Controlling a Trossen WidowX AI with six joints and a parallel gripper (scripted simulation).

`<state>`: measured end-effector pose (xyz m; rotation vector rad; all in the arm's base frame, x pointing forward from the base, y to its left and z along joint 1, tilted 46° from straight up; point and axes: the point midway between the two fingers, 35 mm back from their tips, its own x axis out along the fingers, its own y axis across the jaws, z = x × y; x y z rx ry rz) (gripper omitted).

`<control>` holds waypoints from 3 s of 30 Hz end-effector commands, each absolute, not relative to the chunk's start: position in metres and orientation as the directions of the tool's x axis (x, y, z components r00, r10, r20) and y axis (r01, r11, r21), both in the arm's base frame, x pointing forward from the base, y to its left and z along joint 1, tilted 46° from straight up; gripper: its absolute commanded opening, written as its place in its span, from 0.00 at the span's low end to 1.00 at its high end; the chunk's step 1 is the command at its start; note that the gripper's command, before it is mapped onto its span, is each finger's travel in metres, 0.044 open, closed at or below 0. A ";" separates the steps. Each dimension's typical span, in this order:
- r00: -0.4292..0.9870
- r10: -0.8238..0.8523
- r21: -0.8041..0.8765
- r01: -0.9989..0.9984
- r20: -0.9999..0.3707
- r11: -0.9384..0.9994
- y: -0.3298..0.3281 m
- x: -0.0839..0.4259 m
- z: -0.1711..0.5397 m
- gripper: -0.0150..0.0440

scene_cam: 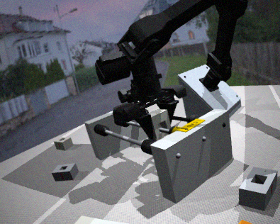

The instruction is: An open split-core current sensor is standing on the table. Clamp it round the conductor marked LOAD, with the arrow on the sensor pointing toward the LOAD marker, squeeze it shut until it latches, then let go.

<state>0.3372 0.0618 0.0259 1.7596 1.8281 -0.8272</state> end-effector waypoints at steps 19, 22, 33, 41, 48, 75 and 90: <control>-0.068 0.713 -0.101 0.995 -0.698 -0.003 0.062 0.344 0.025 0.25; -0.068 0.713 -0.101 0.995 -0.698 -0.003 0.062 0.345 0.025 0.25; -0.068 0.713 -0.101 0.995 -0.698 -0.003 0.062 0.345 0.025 0.25; -0.070 0.713 -0.101 0.995 -0.698 -0.002 0.069 0.344 0.018 0.25; -0.067 0.708 -0.089 0.996 -0.703 0.005 0.071 0.345 0.018 0.34; -0.067 0.708 -0.089 0.996 -0.703 0.005 0.071 0.345 0.018 0.70; -0.066 0.708 -0.090 0.996 -0.703 0.004 0.071 0.345 0.017 0.68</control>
